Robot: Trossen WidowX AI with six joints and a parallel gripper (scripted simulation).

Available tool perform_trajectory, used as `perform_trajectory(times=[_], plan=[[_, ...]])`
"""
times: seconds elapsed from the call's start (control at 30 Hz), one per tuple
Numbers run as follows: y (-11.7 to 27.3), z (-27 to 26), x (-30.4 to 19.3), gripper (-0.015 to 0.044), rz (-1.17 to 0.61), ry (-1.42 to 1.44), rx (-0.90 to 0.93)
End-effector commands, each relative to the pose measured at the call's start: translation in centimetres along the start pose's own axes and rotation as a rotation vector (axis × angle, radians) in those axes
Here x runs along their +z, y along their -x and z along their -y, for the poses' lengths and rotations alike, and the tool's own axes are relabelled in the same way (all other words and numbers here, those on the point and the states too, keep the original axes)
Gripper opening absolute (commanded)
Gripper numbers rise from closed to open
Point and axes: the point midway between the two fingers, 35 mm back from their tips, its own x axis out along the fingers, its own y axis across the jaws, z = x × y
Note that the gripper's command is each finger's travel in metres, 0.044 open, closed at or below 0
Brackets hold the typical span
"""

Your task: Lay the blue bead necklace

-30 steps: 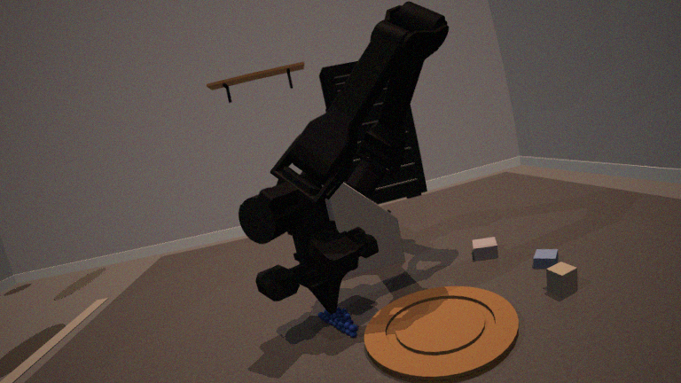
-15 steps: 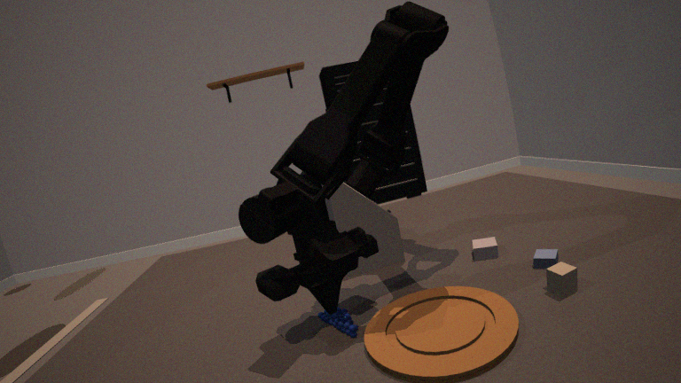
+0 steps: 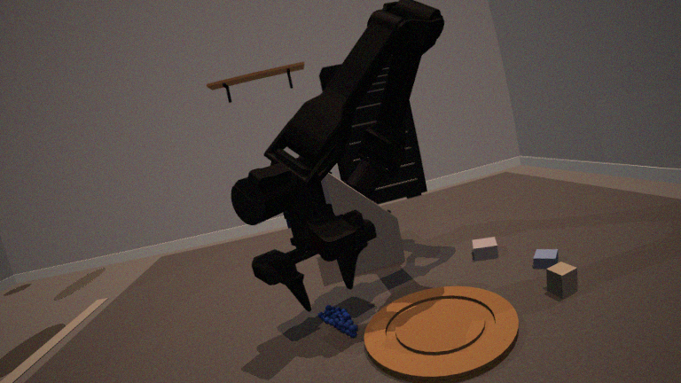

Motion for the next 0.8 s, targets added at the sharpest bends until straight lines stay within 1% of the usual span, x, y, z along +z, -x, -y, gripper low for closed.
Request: perform_trajectory(times=[0.0, 0.07, 0.1, 0.2, 0.4, 0.47, 0.77], plan=[[0.5, 0.6, 1.7, 0.0263, 0.000, 0.036, -0.006], [0.9, 0.9, 3.3, 0.0210, 0.001, 0.063, -0.006], [1.1, 1.1, 4.1, 0.0200, 0.001, 0.076, -0.006], [1.3, 1.2, 5.3, 0.0200, 0.002, 0.096, -0.005], [0.0, 1.2, 5.3, 0.0200, 0.003, 0.096, -0.004], [0.7, 1.3, 5.2, 0.0200, 0.002, 0.099, -0.009], [-0.5, 1.3, 5.3, 0.0200, 0.002, 0.098, -0.008]])
